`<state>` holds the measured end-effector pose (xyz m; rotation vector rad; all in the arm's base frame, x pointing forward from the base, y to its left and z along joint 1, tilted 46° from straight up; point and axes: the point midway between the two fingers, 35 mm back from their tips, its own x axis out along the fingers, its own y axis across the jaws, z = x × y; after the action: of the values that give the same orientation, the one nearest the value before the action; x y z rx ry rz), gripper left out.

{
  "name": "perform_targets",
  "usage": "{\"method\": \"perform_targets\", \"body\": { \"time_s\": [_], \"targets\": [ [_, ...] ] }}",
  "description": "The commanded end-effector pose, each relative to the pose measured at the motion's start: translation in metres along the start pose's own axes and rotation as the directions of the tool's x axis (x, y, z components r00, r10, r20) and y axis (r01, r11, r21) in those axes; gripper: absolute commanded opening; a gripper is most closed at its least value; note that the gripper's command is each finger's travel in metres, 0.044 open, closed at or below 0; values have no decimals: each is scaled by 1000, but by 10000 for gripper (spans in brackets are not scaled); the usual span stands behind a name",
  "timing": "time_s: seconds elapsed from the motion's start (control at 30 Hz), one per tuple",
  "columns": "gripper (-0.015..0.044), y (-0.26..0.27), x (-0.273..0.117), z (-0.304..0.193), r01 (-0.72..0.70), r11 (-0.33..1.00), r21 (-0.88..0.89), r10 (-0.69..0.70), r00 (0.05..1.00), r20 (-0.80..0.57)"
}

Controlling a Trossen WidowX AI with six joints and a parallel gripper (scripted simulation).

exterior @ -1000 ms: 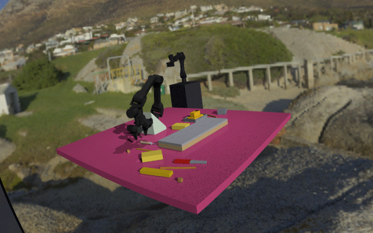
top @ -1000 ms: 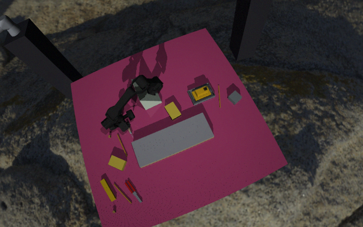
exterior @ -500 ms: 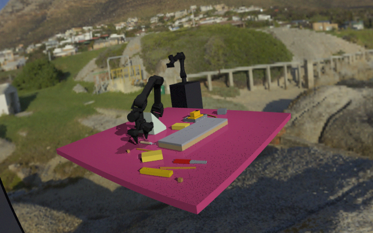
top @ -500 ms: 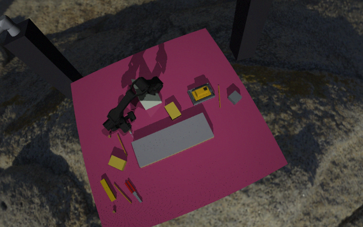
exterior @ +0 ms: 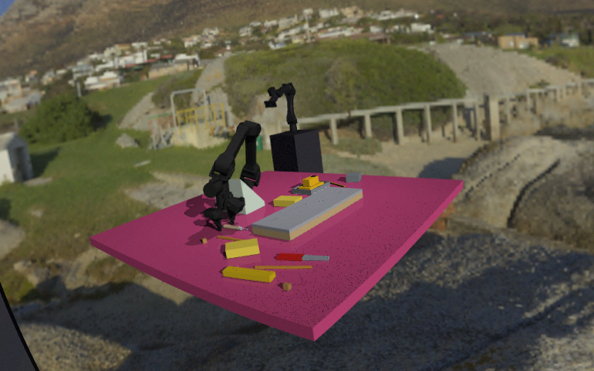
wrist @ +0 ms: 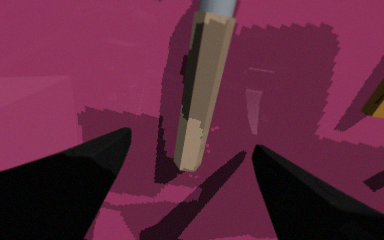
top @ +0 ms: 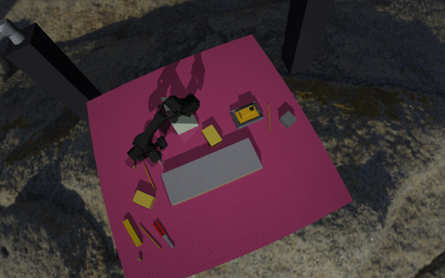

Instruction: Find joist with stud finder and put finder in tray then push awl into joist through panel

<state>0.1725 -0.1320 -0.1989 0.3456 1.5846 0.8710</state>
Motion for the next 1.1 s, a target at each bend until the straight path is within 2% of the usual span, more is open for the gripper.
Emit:
{"method": "perform_targets", "body": {
  "time_s": [0.0,0.27,0.5,0.53,0.67,1.07],
  "targets": [
    [282,1,2,0,-5,1000,6,5,1000,3],
    [72,1,2,0,-5,1000,6,5,1000,3],
    [26,1,2,0,-5,1000,6,5,1000,3],
    [0,1,1,0,-5,1000,6,5,1000,3],
    [0,-2,-13,0,-4,1000,7,4,1000,3],
    [0,-5,-92,-5,-2,1000,8,2,1000,2]
  ]
}}
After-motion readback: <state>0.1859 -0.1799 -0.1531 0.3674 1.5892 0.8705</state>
